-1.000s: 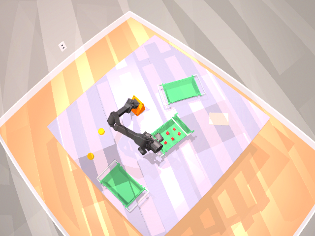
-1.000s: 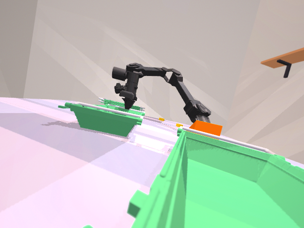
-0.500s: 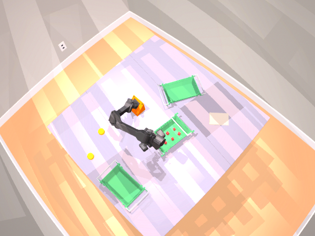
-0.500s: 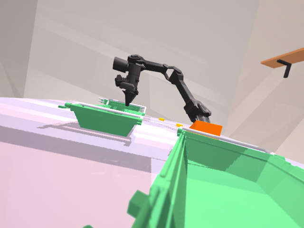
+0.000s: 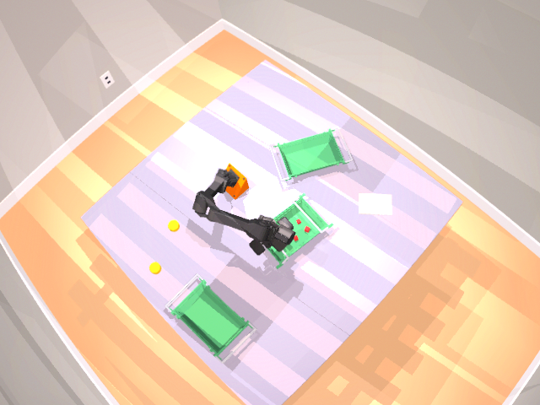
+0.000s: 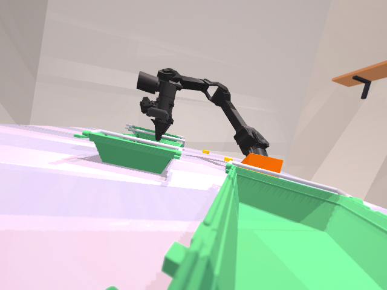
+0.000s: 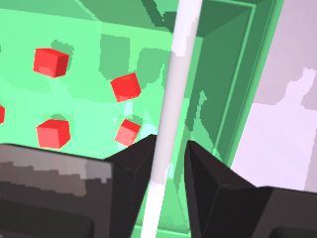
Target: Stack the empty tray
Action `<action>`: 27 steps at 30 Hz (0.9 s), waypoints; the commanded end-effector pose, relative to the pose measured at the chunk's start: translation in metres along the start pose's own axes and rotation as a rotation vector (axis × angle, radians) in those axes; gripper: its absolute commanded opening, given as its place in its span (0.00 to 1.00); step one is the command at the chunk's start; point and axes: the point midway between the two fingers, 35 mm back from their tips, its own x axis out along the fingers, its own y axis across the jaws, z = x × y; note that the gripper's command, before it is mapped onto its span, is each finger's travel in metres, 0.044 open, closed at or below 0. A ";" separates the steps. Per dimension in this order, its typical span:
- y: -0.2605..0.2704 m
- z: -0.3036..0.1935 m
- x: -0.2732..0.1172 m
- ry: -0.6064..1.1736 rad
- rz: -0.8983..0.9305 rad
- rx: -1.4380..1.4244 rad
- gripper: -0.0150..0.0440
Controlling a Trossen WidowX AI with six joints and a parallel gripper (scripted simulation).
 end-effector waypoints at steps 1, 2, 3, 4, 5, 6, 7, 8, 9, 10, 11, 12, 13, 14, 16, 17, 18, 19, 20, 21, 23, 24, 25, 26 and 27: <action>0.005 0.000 0.002 0.001 -0.003 0.001 0.39; 0.004 0.000 -0.001 0.001 -0.003 0.001 0.39; 0.004 0.000 -0.004 0.001 -0.002 0.001 0.39; 0.004 0.000 -0.008 0.001 -0.002 0.001 0.39; 0.003 0.001 -0.012 0.001 -0.002 0.001 0.39; 0.002 0.001 -0.017 0.001 -0.002 0.001 0.39; 0.002 0.001 -0.022 0.002 -0.002 0.001 0.39; 0.001 0.001 -0.028 0.002 -0.002 0.001 0.39; 0.000 0.001 -0.033 0.002 -0.001 0.001 0.39; -0.001 0.001 -0.038 0.002 -0.002 0.001 0.39; -0.001 0.000 -0.040 0.002 -0.002 0.001 0.39; -0.001 0.000 -0.041 0.002 -0.002 0.001 0.39; -0.001 0.000 -0.041 0.002 -0.002 0.001 0.39; -0.001 0.000 -0.041 0.002 -0.002 0.001 0.39; 0.000 0.001 -0.034 0.000 0.000 -0.002 0.39; 0.000 0.001 -0.034 0.000 0.000 -0.002 0.39; 0.000 0.001 -0.034 0.000 0.000 -0.002 0.39; 0.000 0.001 -0.034 0.000 0.000 -0.002 0.39; 0.000 0.001 -0.034 0.000 0.000 -0.002 0.39; 0.000 0.001 -0.034 0.000 0.000 -0.002 0.39; 0.000 0.001 -0.034 0.000 0.000 -0.002 0.39; 0.000 0.001 -0.034 0.000 0.000 -0.002 0.39; 0.000 0.001 -0.034 0.000 0.000 -0.002 0.39; 0.000 0.001 -0.034 0.000 0.000 -0.002 0.39; 0.000 0.001 -0.034 0.000 0.000 -0.002 0.39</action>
